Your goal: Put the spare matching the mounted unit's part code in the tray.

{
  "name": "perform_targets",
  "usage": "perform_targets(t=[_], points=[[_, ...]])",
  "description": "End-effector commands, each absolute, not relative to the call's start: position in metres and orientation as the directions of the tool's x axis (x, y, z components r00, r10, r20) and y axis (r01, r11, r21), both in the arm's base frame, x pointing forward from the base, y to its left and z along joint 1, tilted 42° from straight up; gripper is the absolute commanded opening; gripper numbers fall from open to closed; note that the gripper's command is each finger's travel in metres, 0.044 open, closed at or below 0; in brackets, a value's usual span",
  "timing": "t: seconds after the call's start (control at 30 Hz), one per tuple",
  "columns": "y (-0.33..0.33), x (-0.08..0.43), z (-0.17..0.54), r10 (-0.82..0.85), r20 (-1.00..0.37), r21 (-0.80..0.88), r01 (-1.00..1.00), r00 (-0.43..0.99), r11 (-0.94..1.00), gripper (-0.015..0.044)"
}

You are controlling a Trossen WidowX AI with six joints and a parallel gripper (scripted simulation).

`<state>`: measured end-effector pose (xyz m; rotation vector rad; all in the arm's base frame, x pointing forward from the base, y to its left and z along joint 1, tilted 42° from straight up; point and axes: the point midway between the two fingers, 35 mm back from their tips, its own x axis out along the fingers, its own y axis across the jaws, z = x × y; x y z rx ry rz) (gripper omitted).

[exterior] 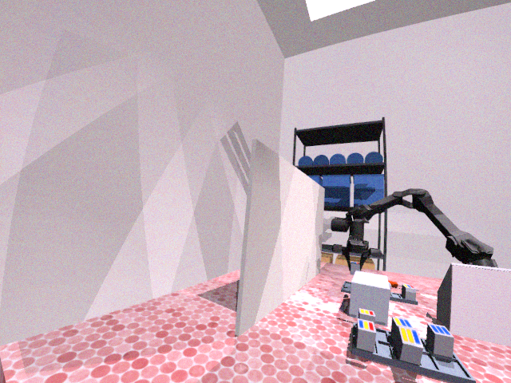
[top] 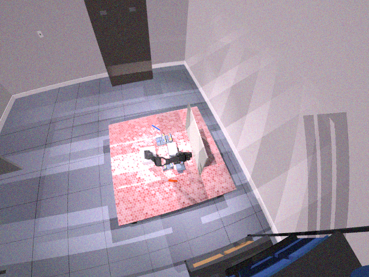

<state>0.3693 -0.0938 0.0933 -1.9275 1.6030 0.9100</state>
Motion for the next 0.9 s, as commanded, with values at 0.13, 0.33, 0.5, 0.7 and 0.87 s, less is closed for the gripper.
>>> perform_targets(t=[0.13,0.33,0.5,0.7,0.87], points=[[-0.099,0.370,0.087,-0.662,-0.743,0.058,-0.976,0.099,-0.211,0.0000],[-0.103,0.370,0.082,-0.663,-0.742,0.058,-0.976,0.099,-0.211,0.0000],[-0.107,0.369,0.079,-0.664,-0.741,0.058,-0.976,0.099,-0.211,0.0000],[-0.112,0.369,0.074,-0.665,-0.741,0.059,-0.976,0.099,-0.211,0.0000],[-0.115,0.369,0.071,-0.665,-0.740,0.059,-0.976,0.099,-0.211,0.0000]])
